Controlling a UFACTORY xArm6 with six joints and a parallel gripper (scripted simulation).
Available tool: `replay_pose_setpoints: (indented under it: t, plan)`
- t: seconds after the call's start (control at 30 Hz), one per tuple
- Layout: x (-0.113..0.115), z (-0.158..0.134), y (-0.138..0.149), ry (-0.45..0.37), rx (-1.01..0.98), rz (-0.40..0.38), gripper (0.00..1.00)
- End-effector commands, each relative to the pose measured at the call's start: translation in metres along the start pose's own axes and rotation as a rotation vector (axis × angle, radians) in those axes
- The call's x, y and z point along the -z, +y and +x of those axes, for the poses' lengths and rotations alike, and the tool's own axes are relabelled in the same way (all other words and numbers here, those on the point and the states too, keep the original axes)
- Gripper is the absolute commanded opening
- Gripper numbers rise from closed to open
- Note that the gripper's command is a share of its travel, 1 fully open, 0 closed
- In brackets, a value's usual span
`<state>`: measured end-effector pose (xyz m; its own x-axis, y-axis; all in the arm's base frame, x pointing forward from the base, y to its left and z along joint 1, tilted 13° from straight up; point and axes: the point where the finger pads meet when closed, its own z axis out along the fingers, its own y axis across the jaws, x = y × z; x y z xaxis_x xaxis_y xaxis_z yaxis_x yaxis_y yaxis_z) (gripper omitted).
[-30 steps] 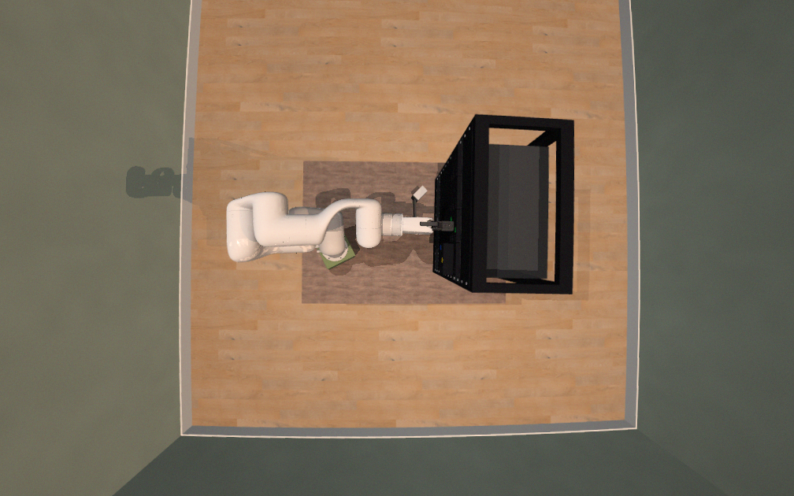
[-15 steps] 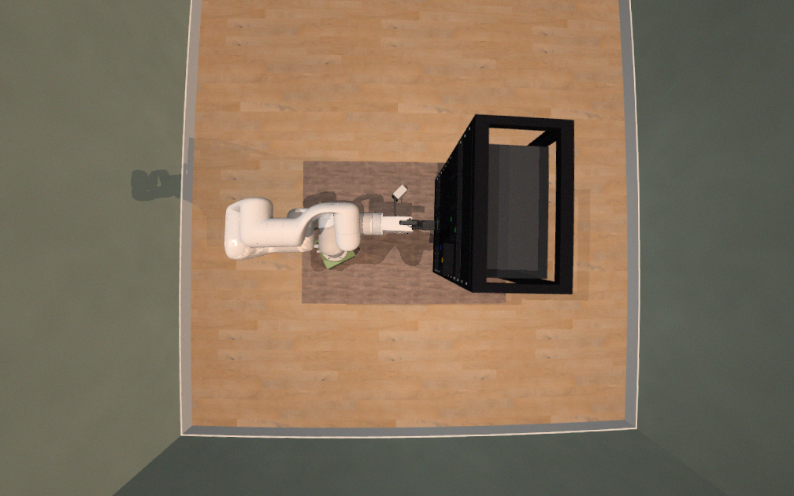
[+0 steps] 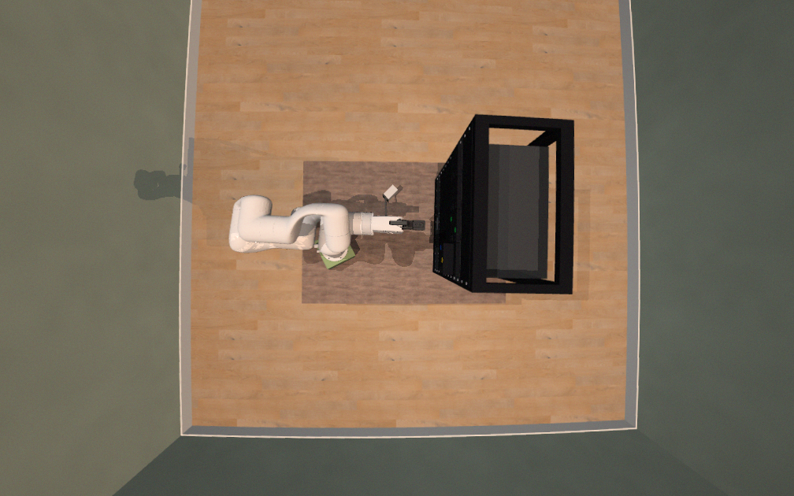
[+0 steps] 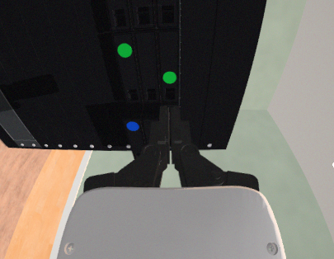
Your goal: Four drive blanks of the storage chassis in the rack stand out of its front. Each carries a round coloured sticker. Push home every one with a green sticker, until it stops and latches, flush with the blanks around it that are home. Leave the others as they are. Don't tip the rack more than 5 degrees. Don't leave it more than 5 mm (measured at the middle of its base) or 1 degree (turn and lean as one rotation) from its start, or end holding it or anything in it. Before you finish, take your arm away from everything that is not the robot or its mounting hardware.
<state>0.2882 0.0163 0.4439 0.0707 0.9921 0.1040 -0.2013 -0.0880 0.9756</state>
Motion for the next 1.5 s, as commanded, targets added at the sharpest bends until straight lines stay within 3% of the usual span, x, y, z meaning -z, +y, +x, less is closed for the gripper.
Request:
replay_pose_setpoints:
  t: [0.0,0.27,1.47]
  plan:
    - [0.013,0.000,0.001,-0.001,-0.001,-0.002,0.00]
    - [0.045,-0.001,0.001,-0.001,-0.001,-0.002,0.00]
    - [0.045,-0.001,0.001,-0.001,-0.001,-0.002,0.00]
